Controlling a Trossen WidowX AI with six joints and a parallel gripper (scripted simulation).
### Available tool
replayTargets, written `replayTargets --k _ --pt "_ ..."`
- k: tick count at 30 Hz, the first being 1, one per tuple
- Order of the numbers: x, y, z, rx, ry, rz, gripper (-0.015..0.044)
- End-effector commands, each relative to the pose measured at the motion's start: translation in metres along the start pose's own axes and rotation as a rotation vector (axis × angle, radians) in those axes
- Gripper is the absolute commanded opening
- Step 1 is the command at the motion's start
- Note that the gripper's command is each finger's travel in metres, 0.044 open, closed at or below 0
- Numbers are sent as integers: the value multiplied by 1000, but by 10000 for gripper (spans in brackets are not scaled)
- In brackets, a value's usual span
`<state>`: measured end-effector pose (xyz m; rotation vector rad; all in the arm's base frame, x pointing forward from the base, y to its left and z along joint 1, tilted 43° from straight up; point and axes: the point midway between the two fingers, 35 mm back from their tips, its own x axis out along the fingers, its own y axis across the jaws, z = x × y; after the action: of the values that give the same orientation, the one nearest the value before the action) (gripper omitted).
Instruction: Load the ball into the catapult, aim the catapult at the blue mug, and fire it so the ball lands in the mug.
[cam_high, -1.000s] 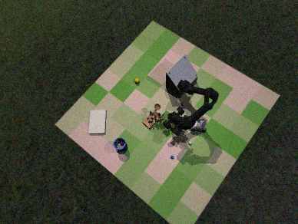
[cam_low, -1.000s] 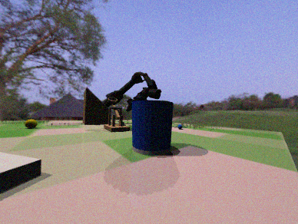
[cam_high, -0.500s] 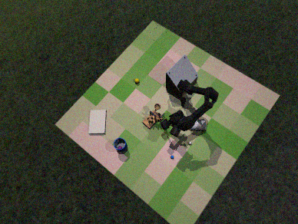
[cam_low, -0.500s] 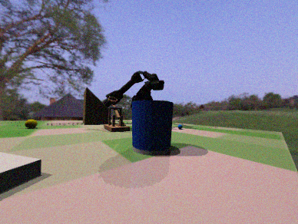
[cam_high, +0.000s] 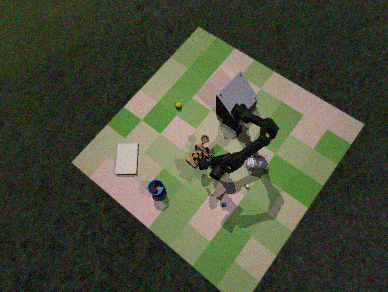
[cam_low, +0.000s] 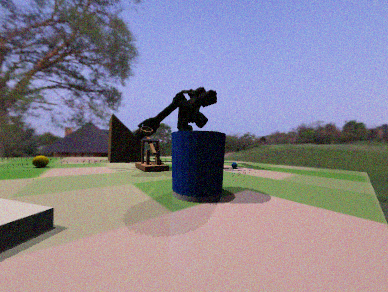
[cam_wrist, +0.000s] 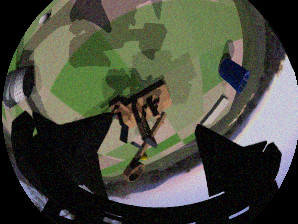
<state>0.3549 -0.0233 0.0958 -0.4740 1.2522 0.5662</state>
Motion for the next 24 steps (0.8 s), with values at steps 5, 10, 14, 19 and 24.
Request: replayTargets --k 5,10,14,19,24 --pt "3 -45 14 251 -118 0 440" --pt "2 -74 19 402 -192 4 440" --pt "1 -98 21 520 -253 12 440" --pt "0 -130 21 668 -333 28 440" --pt "-2 -161 17 812 -414 51 440"
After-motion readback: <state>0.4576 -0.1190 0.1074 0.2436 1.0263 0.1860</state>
